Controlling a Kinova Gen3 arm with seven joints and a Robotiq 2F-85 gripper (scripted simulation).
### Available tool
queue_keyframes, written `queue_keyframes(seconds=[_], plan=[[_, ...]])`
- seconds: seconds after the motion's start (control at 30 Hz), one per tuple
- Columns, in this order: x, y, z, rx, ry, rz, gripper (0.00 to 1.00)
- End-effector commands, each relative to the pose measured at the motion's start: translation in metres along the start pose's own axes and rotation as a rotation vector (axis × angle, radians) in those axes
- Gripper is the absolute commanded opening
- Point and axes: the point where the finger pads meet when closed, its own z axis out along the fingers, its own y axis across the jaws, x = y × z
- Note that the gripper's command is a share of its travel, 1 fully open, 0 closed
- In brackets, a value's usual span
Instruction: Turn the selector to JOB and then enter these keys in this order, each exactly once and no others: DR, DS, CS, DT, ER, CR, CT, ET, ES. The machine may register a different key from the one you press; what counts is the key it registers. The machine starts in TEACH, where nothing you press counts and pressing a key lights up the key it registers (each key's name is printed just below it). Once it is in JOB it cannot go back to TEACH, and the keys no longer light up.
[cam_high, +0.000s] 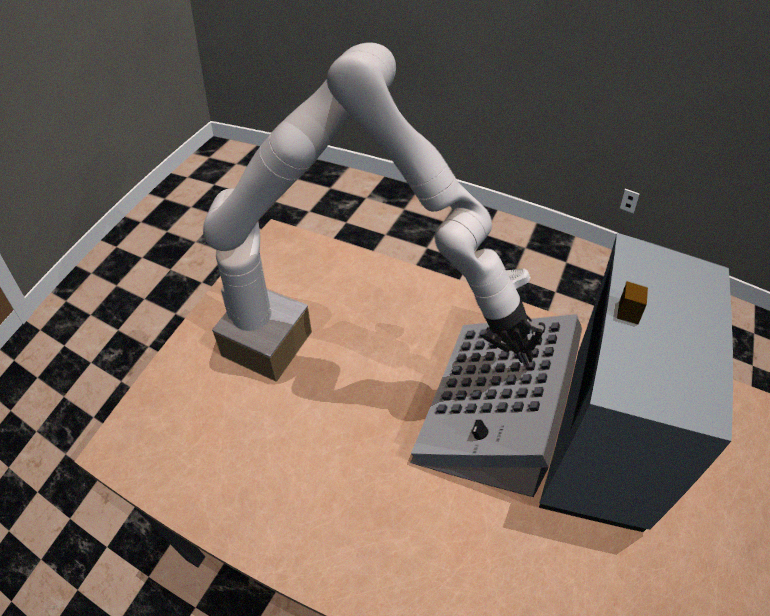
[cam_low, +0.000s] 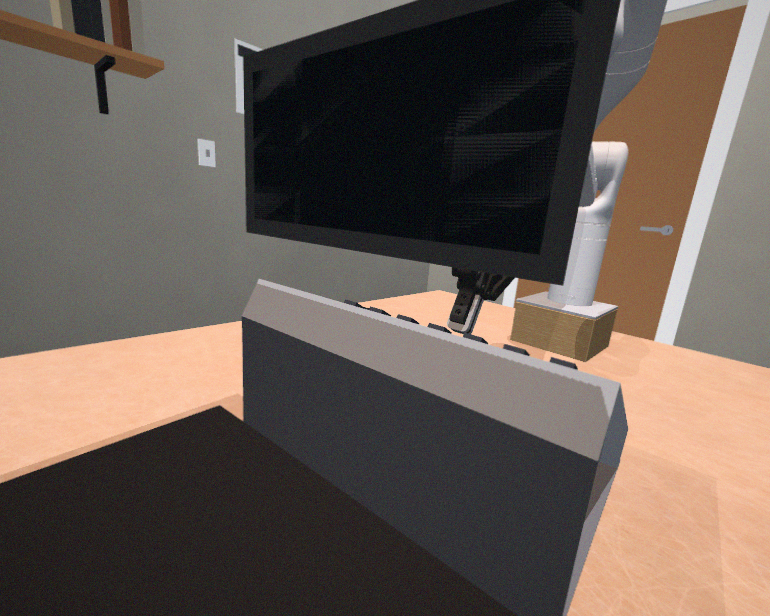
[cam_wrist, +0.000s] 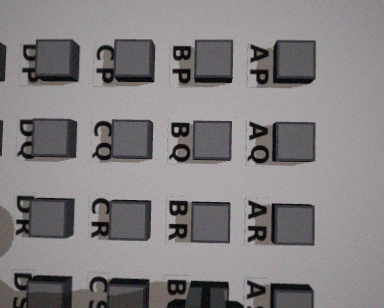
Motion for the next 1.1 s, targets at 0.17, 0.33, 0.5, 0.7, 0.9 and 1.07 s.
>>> queue_keyframes(seconds=[0.17,0.33,0.5,0.7,0.9,1.07], plan=[[0.0000,0.0011,-0.0006,-0.002,0.000,0.000,0.10],[0.0000,0.0011,-0.0004,-0.002,0.000,0.000,0.10],[0.0000,0.0011,0.0005,-0.002,0.000,0.000,0.10],[0.0000,0.0011,0.0024,-0.002,0.000,0.000,0.10],[0.0000,0.0011,0.0040,-0.002,0.000,0.000,0.10],[0.0000,0.0011,0.0060,-0.002,0.000,0.000,0.10]])
